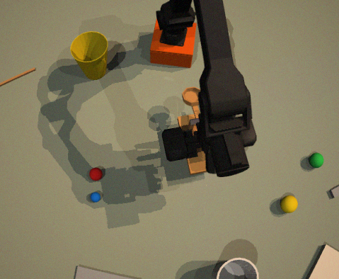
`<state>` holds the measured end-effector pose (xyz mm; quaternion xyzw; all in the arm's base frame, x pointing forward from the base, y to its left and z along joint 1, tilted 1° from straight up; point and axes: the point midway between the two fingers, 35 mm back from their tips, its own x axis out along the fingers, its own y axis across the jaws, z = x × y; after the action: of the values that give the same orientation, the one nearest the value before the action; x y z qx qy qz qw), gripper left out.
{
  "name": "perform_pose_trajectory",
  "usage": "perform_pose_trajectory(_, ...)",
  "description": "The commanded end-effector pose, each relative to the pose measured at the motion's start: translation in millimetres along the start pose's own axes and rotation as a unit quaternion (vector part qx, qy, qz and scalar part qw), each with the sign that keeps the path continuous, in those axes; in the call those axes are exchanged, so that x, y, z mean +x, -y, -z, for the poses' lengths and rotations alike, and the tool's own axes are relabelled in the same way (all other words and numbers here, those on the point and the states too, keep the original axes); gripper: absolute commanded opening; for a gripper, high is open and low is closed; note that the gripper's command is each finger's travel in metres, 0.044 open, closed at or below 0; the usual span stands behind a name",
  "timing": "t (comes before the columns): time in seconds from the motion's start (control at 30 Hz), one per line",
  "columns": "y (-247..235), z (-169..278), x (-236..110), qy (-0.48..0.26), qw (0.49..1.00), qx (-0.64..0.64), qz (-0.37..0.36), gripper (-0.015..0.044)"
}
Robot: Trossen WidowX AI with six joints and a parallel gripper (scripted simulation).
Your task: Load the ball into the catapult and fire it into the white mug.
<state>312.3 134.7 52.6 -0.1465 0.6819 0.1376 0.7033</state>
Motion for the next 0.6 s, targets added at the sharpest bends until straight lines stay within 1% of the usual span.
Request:
perform_pose_trajectory(0.0,0,1,0,-0.003,1.000,0.001,0.000,0.0000)
perform_pose_trajectory(0.57,1,1,28,-0.003,1.000,0.001,0.001,0.0000)
